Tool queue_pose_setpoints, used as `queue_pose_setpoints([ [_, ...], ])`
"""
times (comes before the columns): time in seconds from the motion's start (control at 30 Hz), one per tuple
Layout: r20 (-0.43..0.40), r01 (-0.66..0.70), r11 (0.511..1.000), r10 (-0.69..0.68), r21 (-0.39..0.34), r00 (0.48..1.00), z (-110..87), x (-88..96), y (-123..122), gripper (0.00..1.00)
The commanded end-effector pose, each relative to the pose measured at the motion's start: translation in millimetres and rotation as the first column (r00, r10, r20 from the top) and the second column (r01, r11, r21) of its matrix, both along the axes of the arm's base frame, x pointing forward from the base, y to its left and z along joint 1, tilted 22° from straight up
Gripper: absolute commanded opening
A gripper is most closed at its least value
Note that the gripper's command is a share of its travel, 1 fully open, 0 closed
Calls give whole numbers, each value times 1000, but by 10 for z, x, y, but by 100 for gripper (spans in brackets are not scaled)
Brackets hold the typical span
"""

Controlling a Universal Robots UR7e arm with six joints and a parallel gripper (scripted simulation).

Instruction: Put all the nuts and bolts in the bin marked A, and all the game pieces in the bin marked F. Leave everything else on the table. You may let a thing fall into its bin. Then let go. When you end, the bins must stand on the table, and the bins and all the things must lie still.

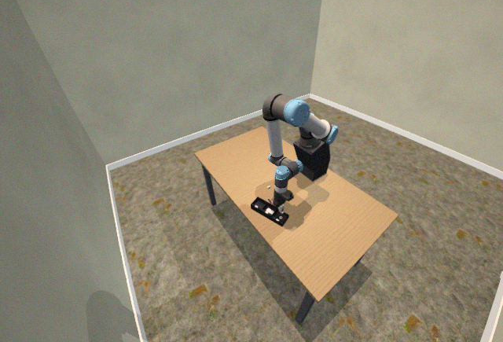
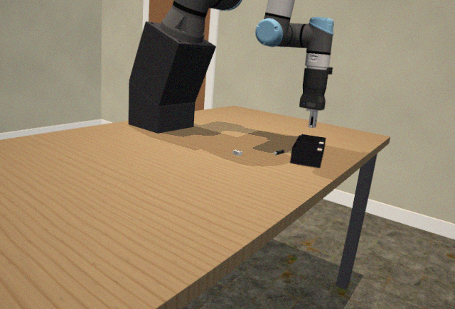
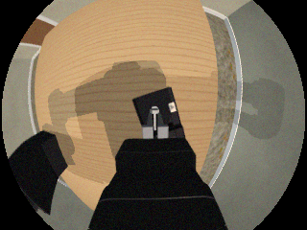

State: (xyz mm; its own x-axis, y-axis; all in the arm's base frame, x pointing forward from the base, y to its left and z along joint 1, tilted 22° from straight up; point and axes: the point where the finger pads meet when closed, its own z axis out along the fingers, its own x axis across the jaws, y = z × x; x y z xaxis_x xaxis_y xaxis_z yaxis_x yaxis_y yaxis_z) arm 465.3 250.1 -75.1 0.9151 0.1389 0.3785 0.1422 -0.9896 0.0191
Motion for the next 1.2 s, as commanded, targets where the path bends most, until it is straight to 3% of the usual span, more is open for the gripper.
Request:
queue_pose_setpoints([
  [0.0, 0, -145, 988, 146, -58, 989, 14, 10, 14, 0],
  [0.27, -9, -269, 957, 270, -108, 963, 8, 7, 12, 0],
  [0.8, -10, -269, 957, 270, -108, 963, 11, 17, 17, 0],
  [1.17, -11, -268, 957, 268, -108, 963, -186, 92, 17, 0],
])
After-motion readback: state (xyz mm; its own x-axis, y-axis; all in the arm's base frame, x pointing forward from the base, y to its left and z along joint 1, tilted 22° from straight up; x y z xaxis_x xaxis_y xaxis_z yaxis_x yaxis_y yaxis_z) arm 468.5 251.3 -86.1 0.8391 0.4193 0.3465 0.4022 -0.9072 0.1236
